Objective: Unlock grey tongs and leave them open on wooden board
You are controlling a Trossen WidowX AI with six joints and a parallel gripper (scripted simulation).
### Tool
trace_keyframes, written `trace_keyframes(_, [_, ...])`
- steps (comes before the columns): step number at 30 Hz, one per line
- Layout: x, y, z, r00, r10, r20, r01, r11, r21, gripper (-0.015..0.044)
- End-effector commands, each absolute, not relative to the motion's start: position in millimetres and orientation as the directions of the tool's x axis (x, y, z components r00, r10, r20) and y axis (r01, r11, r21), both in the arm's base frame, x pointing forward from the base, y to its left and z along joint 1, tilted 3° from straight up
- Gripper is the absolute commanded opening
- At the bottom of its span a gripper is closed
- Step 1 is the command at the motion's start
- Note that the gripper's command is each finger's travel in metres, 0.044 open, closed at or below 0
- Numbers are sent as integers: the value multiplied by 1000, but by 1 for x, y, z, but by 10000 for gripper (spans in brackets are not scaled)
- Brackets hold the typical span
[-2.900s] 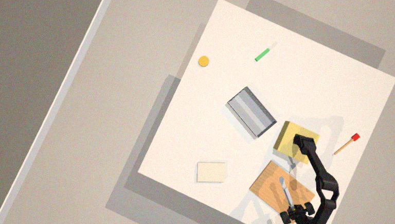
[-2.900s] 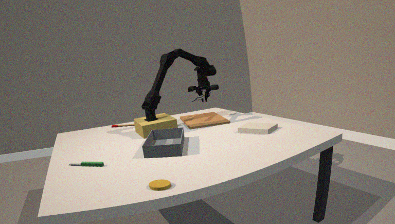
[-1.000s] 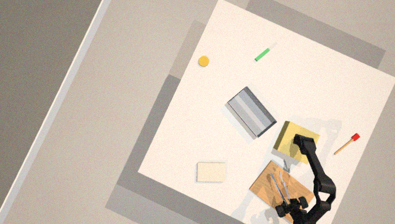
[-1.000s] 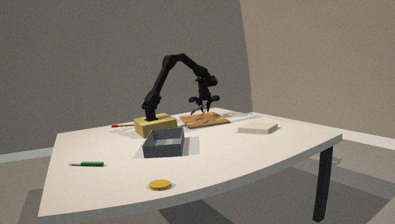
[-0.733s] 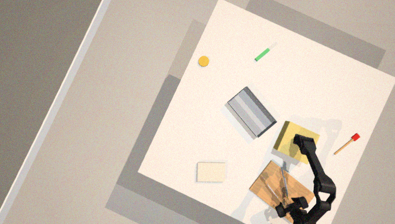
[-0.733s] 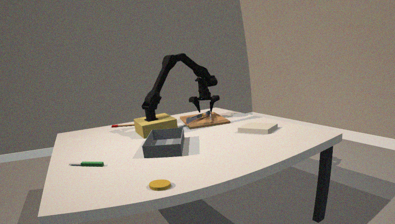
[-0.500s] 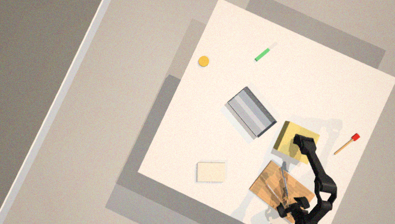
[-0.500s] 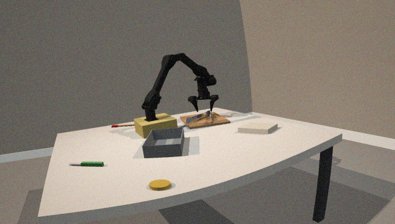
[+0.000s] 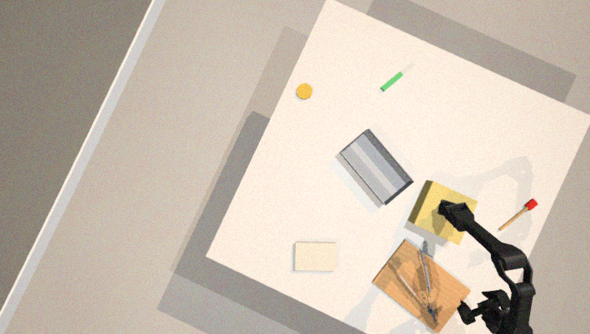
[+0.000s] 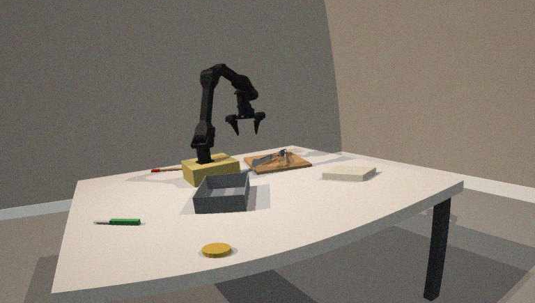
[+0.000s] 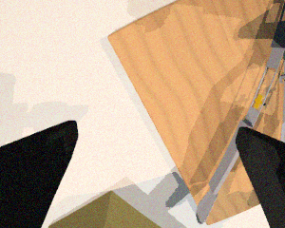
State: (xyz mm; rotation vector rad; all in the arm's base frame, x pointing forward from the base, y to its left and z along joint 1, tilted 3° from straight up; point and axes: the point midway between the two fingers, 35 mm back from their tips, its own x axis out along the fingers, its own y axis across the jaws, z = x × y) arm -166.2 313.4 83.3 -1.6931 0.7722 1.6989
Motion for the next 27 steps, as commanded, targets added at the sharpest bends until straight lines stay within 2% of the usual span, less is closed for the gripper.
trace_keyframes(1, [-164, 307, 79, 17, -5, -1000, -777, -629, -10, 440])
trace_keyframes(9, [-163, 307, 132, 8, 15, -1000, -770, -638, -16, 440])
trace_keyframes(27, [-163, 307, 133, 8, 15, -1000, -769, -639, -16, 440])
